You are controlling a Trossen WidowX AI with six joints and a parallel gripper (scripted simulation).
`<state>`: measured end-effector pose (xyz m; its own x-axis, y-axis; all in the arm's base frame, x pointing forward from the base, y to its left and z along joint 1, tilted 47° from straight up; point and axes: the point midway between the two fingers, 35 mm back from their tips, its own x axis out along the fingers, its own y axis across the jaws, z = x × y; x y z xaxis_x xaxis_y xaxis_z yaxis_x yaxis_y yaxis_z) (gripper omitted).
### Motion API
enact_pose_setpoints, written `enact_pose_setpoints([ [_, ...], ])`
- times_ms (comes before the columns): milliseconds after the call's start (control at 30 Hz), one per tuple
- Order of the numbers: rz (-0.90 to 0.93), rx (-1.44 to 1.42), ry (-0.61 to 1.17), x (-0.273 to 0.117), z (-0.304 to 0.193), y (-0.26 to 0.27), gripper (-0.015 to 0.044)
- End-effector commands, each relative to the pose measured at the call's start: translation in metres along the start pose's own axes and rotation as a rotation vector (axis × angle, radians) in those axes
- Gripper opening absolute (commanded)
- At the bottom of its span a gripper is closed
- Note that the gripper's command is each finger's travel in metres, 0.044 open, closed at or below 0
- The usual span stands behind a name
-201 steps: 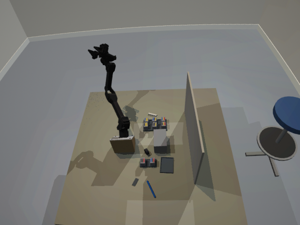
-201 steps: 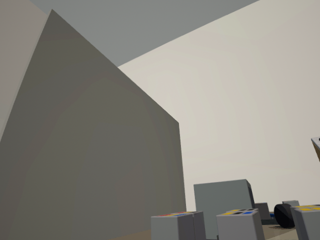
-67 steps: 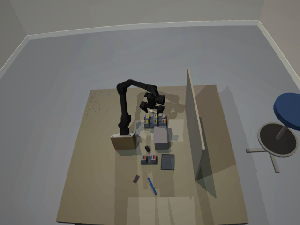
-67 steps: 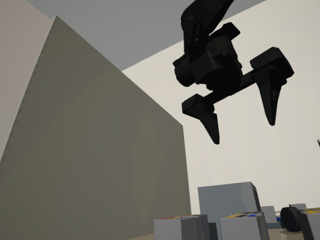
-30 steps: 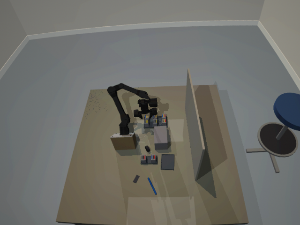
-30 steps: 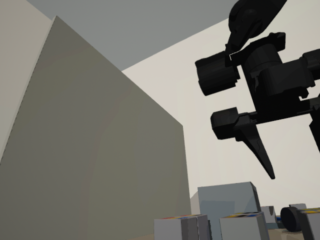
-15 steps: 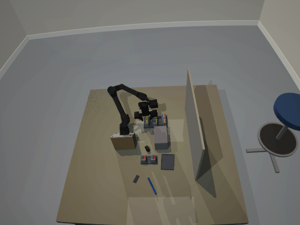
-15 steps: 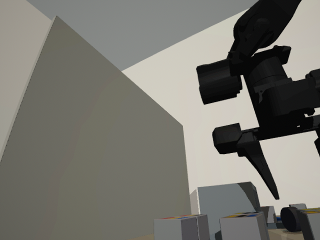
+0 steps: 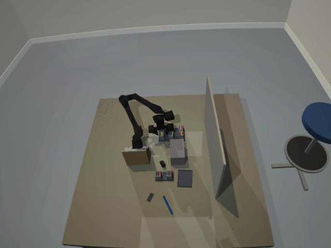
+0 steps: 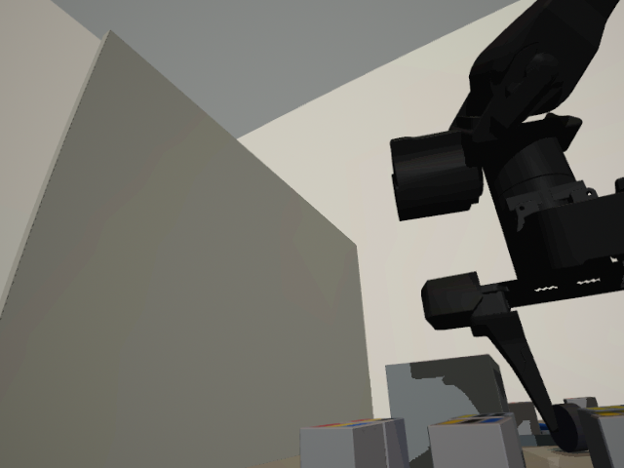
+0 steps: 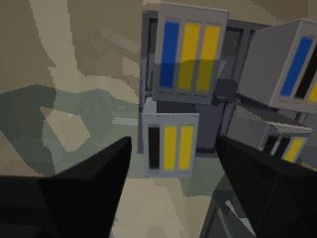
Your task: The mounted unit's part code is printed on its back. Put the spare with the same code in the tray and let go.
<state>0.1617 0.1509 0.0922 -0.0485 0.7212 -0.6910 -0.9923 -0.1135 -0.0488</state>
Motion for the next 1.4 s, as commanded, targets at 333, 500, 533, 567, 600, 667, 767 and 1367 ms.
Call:
enact_pose_setpoints([
  [333, -0.001, 0.005, -0.006, 0.023, 0.001, 0.004, 0.03],
  [500, -0.001, 0.005, -0.008, 0.025, 0.001, 0.005, 0.03],
  [533, -0.001, 0.005, -0.008, 0.025, 0.001, 0.005, 0.03],
  [567, -0.001, 0.005, -0.008, 0.025, 0.001, 0.005, 0.03],
  [600, -0.001, 0.005, -0.008, 0.025, 0.001, 0.005, 0.03],
  [667, 0.001, 0.002, -0.012, 0.024, 0.002, 0.005, 0.0248],
  [767, 0.001, 0.002, -0.012, 0.024, 0.002, 0.005, 0.0169],
  [1367, 0.001, 0.002, -0.012, 0.024, 0.002, 0.005, 0.0],
])
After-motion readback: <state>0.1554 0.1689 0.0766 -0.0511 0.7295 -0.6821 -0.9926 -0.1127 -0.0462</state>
